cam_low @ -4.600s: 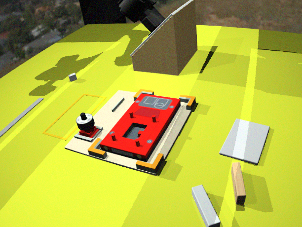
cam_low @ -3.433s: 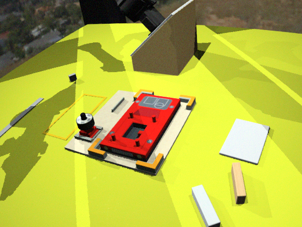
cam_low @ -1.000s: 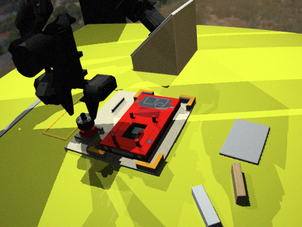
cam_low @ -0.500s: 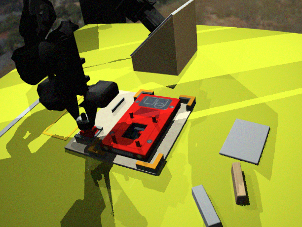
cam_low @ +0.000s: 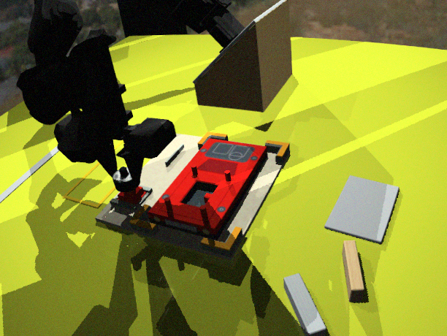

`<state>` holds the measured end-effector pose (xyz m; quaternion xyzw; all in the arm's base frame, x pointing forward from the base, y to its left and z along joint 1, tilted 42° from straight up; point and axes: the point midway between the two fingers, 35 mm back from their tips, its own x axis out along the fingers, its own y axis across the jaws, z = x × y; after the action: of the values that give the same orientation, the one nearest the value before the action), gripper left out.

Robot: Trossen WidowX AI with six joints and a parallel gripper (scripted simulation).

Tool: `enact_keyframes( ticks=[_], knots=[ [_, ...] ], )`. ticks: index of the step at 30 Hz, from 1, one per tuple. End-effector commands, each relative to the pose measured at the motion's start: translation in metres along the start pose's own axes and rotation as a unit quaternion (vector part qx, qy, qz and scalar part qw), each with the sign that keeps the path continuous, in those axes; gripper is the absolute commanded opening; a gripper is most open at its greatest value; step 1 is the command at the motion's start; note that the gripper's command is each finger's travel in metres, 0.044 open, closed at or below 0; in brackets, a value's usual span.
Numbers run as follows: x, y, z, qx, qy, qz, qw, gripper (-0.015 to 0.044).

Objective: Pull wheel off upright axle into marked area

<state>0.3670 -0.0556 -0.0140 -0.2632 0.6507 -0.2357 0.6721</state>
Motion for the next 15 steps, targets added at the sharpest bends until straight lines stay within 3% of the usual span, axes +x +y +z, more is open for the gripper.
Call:
enact_keyframes(
  ticks=[1, 15],
  knots=[
    [-0.0017, 0.0, 0.0, 0.002, 0.0, 0.0, 1.0, 0.0],
    [-0.0063, 0.0001, 0.0002, 0.001, 0.0, 0.0, 1.0, 0.0]
  ],
)
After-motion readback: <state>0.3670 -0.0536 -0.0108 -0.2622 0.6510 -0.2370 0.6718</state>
